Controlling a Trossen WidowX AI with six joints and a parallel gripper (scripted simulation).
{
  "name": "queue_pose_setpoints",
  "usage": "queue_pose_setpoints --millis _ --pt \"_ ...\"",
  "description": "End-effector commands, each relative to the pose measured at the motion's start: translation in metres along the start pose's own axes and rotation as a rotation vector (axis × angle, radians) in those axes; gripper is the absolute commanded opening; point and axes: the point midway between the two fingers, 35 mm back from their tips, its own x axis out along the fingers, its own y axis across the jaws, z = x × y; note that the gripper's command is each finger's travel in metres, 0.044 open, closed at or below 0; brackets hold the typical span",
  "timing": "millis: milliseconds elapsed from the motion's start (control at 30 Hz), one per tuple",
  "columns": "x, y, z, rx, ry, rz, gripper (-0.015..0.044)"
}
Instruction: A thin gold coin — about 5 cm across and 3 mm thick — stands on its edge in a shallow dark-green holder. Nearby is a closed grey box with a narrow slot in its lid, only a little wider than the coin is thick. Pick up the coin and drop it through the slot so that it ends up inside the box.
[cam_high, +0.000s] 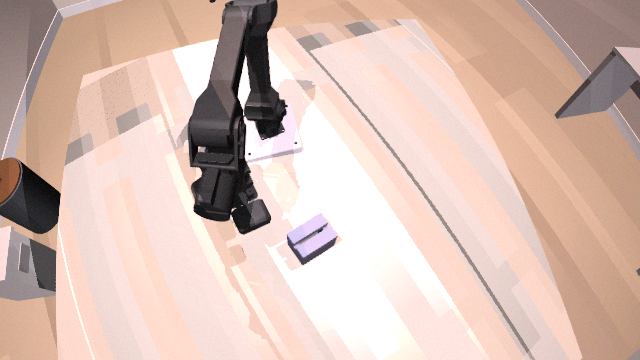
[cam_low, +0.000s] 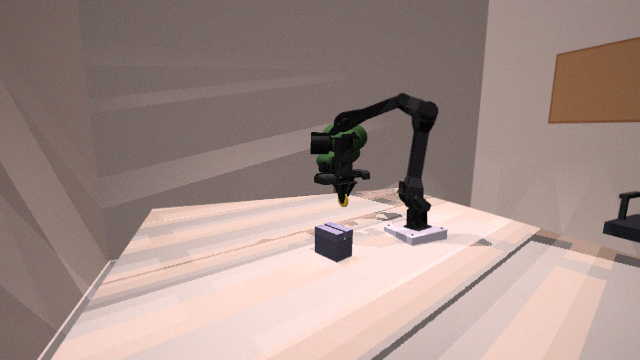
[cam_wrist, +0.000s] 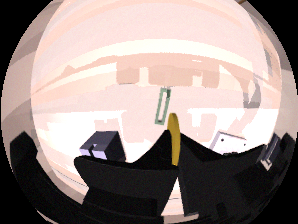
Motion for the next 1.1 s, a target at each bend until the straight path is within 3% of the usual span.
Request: queue_pose_setpoints --millis 0,1067 --pt "-0.003 -0.001 0.003 -0.093 -0.006 0.004 0.0" --pt "-0.005 0.051 -0.027 -0.141 0.003 0.015 0.0"
